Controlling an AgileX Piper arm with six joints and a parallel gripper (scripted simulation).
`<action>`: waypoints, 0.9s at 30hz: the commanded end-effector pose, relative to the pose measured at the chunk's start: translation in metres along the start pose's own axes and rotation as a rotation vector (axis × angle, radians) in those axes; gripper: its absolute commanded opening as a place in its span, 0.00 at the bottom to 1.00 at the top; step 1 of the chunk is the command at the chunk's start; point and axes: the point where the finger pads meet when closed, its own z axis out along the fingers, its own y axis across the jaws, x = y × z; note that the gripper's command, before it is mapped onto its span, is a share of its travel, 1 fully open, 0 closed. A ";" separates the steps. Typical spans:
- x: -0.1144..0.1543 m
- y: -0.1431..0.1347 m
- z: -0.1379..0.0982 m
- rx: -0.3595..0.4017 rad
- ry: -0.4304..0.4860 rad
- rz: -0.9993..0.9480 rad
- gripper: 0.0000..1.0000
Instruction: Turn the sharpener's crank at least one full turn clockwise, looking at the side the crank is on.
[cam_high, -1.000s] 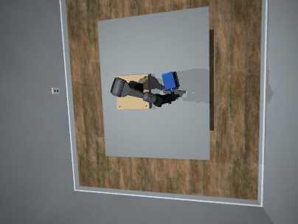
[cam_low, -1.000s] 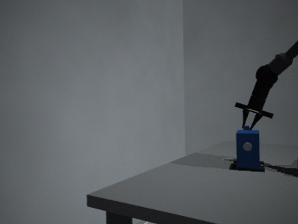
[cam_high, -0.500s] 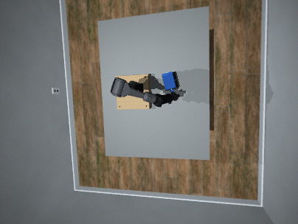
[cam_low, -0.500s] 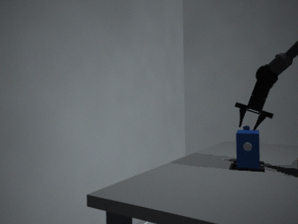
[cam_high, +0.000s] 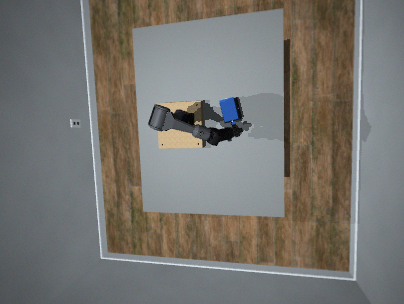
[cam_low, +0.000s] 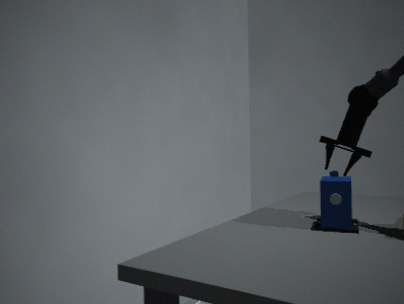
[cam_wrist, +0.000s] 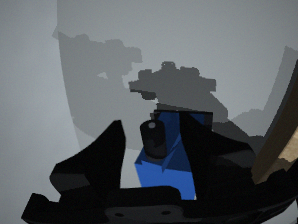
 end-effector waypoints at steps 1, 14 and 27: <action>-0.001 0.001 -0.005 -0.003 -0.003 0.000 0.69; -0.001 0.001 -0.034 -0.003 -0.003 0.000 0.69; 0.000 0.001 -0.064 -0.003 -0.003 0.000 0.69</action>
